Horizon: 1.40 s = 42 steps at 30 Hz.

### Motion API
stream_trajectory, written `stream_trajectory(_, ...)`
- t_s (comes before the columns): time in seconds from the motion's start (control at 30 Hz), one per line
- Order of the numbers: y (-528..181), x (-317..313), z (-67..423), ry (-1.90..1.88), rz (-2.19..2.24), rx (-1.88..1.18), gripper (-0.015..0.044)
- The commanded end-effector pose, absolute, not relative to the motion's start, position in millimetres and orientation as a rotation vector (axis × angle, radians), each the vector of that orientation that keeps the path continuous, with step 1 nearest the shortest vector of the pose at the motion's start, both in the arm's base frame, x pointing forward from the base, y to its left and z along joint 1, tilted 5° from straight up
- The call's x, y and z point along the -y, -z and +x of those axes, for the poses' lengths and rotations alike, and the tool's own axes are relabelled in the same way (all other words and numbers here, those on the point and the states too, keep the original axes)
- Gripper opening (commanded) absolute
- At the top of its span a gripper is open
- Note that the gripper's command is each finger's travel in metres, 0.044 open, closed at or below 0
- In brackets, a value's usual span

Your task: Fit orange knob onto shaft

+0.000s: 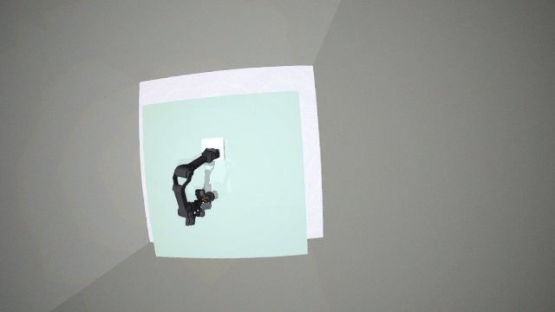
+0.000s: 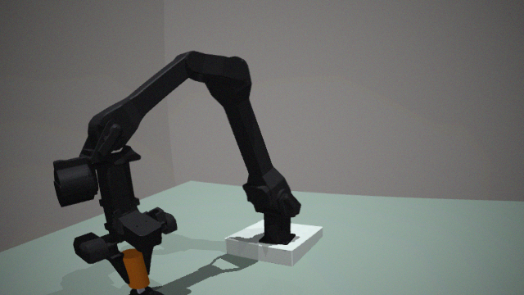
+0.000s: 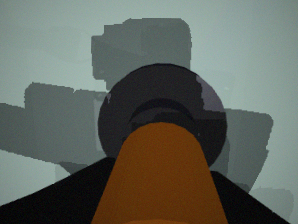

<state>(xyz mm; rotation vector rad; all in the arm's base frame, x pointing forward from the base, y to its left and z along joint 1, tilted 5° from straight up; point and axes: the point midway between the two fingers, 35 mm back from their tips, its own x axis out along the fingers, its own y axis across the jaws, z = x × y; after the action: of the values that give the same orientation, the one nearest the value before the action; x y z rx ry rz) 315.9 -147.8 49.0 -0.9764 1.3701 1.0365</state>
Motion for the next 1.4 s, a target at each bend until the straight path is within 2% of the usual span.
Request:
stream_trajectory(0.0,-48.5,148.2,316.1,-1.038,-0.981,-1.368,0.0)
stream_trajectory(1.37,-49.0,148.3,316.3,-1.199,-1.134,-1.278,0.0)
